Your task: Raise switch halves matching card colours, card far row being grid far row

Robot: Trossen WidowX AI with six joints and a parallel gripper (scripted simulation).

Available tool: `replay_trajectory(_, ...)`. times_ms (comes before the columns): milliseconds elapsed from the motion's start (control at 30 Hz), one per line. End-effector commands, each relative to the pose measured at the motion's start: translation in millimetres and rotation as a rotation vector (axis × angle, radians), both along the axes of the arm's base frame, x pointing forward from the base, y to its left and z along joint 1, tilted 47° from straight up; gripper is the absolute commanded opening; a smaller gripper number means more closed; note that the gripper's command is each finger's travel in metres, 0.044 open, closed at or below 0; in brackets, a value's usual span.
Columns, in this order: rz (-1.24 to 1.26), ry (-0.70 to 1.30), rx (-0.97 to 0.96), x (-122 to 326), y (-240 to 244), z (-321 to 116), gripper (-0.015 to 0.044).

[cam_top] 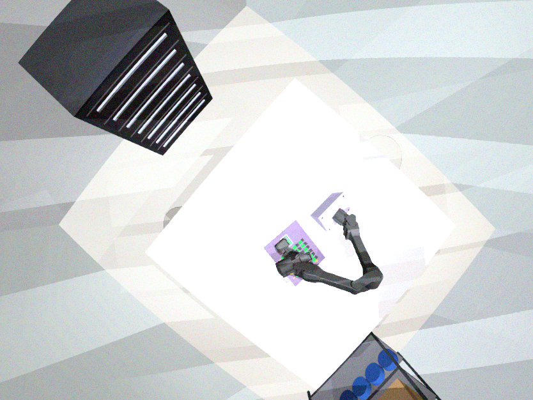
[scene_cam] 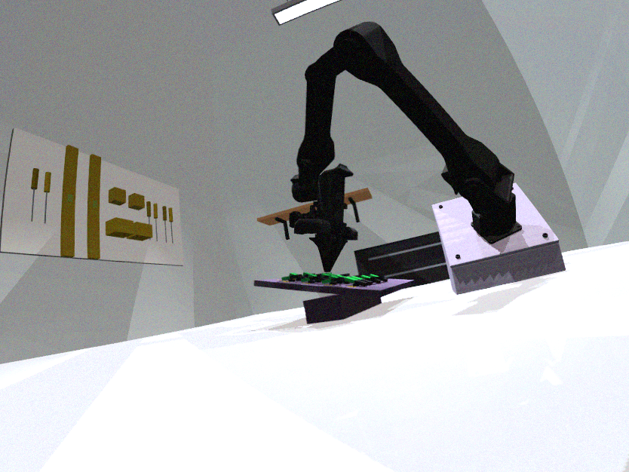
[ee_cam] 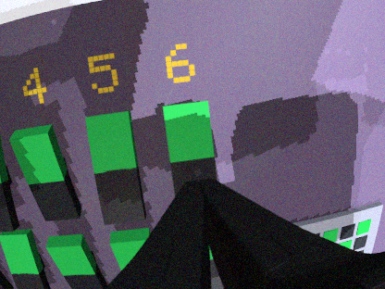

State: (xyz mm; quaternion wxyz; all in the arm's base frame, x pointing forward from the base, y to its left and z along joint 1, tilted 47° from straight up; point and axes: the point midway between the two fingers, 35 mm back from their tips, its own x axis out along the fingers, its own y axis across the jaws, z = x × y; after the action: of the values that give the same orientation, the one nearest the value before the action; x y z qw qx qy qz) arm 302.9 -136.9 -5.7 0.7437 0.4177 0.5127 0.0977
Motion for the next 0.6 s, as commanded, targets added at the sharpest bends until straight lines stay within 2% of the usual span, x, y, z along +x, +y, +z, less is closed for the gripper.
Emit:
replay_trajectory(0, -0.004, 0.002, 0.008, 0.3, 1.6, -0.5, 0.0000)
replay_trajectory(567, -0.004, 0.002, 0.008, 1.3, 2.9, -2.1, 0.0000)
